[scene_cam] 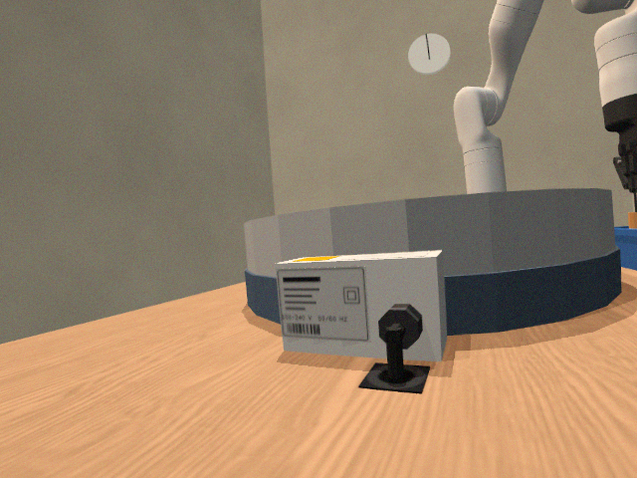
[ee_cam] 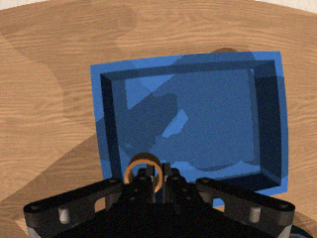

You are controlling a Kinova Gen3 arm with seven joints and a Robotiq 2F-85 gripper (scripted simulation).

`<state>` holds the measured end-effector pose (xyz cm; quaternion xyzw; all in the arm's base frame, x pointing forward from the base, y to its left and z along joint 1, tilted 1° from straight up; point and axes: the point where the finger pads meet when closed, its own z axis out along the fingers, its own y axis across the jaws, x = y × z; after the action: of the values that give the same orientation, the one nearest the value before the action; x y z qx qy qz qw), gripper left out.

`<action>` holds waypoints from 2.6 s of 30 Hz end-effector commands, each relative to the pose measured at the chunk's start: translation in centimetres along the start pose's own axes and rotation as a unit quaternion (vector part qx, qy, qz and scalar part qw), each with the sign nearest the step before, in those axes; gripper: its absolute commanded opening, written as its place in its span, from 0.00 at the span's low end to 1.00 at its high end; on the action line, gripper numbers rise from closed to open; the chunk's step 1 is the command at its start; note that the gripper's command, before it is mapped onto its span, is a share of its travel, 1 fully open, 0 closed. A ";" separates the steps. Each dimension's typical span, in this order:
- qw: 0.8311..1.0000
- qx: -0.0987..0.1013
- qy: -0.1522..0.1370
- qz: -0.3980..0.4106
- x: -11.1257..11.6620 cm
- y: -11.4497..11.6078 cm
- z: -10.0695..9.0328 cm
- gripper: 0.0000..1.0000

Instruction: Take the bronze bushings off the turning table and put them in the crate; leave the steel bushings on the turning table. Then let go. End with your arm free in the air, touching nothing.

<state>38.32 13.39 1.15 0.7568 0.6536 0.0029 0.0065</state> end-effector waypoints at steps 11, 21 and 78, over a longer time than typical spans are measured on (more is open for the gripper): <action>1.000 0.000 0.000 0.001 -0.1 0.0 0.7 0.00; 1.000 0.000 0.000 0.001 -0.1 0.0 0.9 0.00; 1.000 0.000 -0.001 0.001 -0.1 0.0 3.6 0.00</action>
<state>38.36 13.31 -2.41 0.7572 0.6531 0.0023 0.0066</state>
